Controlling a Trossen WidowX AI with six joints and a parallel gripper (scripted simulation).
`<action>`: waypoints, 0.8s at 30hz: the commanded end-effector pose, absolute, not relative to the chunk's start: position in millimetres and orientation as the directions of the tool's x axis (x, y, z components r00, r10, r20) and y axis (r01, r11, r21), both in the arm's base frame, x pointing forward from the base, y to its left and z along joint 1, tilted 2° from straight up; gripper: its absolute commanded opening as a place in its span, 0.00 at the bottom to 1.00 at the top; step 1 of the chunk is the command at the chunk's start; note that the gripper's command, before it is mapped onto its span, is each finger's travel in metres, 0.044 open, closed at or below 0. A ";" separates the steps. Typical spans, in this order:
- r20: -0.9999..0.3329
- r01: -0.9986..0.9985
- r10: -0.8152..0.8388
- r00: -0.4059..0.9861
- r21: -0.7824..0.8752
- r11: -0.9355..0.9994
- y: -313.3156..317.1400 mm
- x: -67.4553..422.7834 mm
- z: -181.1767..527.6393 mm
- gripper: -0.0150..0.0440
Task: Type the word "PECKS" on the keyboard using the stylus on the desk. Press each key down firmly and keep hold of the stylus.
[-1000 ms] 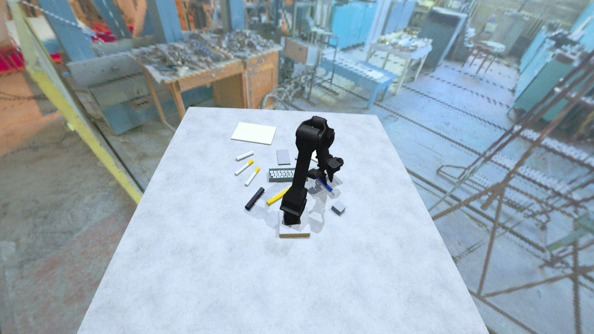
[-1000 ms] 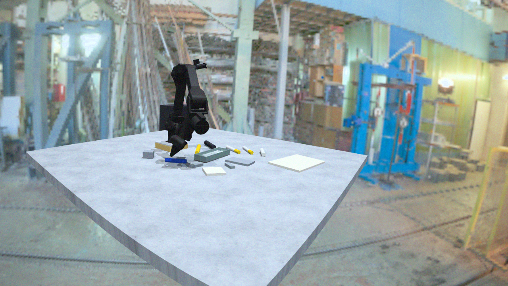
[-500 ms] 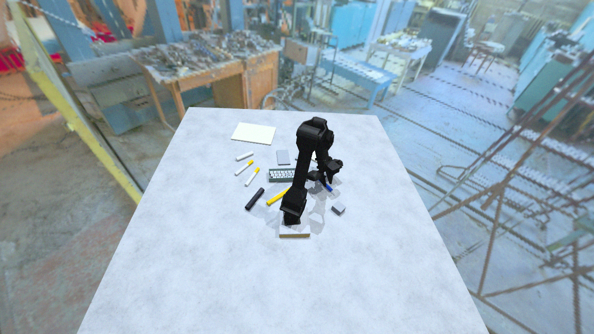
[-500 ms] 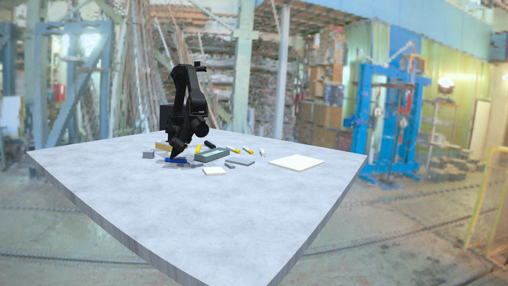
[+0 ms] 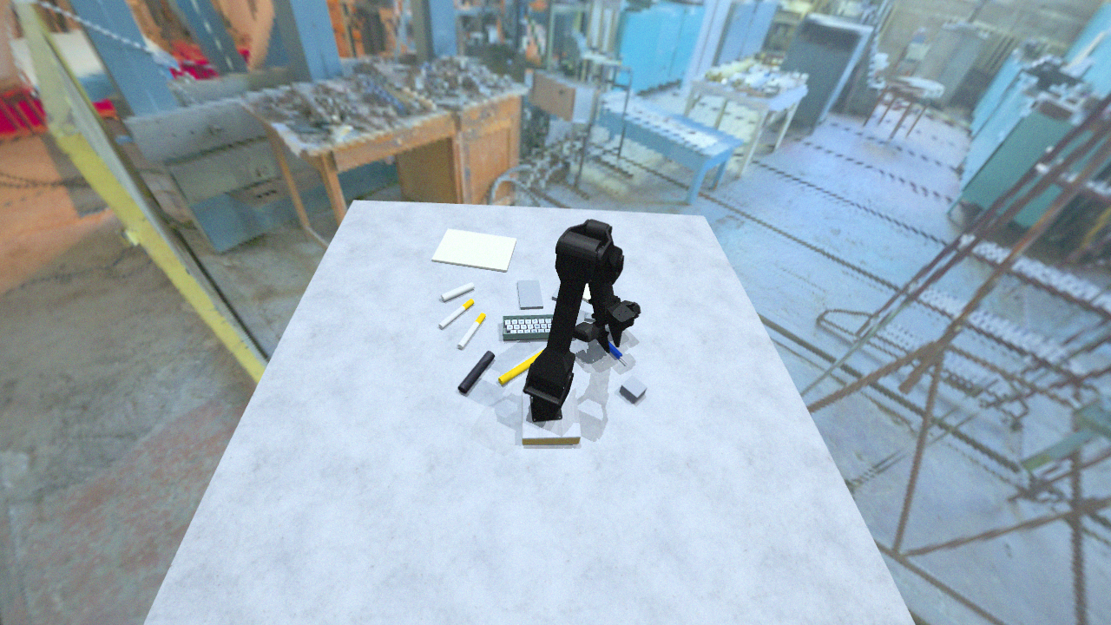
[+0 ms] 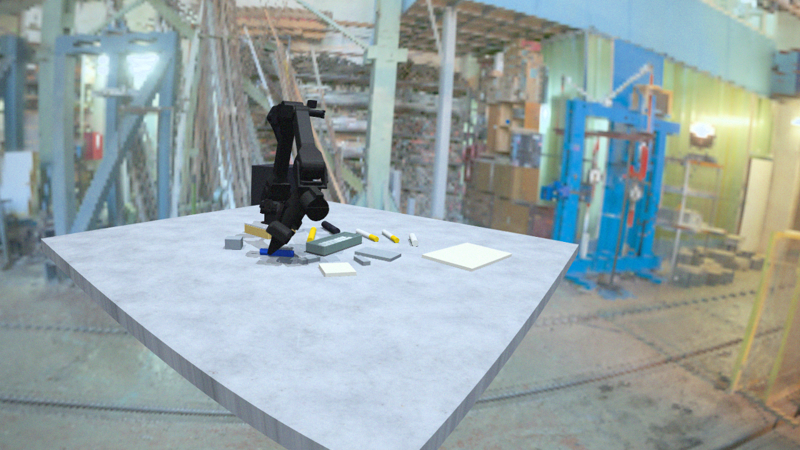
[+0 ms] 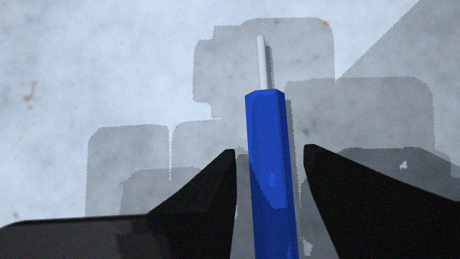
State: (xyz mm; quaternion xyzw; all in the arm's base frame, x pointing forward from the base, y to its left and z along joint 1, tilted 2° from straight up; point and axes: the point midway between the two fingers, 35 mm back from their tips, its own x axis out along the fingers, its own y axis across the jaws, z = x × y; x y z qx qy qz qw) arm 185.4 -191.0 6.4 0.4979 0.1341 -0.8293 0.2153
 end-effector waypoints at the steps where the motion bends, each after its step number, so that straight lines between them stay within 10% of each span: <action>1: -0.884 0.491 -0.224 -0.411 -0.007 -0.871 -191.0 185.5 6.6 0.42; 7: -0.884 0.491 -0.224 -0.411 -0.007 -0.871 -191.0 185.5 6.6 0.25; 24: -0.883 0.491 -0.225 -0.412 -0.007 -0.871 -192.2 184.2 56.6 0.25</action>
